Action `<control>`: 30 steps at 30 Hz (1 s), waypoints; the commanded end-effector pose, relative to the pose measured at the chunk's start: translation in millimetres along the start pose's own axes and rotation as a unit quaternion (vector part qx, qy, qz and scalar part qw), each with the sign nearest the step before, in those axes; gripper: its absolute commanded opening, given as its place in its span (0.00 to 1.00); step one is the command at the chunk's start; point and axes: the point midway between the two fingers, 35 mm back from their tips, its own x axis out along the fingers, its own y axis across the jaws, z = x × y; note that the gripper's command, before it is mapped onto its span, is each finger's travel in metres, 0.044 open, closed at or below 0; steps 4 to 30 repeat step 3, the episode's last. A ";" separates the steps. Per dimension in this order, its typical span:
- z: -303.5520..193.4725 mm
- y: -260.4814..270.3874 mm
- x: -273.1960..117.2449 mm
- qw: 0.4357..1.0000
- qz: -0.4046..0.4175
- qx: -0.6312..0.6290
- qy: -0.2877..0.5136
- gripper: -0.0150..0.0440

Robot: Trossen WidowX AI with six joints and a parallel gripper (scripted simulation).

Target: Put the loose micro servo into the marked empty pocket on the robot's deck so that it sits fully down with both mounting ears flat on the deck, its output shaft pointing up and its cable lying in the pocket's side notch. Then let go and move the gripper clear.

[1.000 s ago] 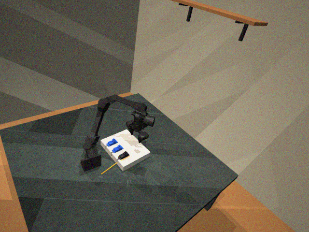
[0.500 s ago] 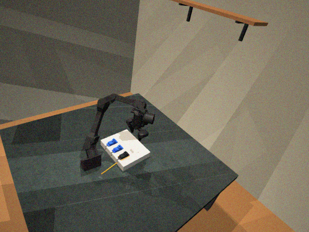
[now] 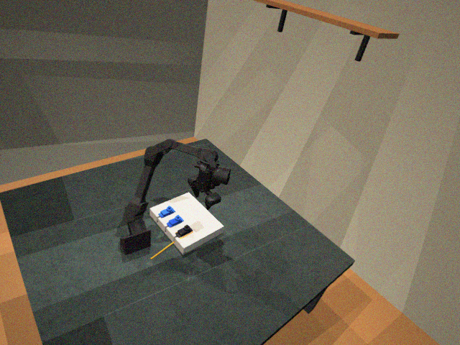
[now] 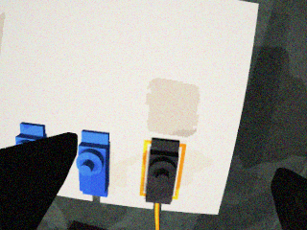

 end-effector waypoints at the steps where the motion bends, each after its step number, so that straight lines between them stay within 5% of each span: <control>1: -0.9 -0.4 -0.1 1.000 0.000 0.003 0.003 1.00; 30: -0.9 -0.4 -0.1 1.000 0.000 0.003 0.003 1.00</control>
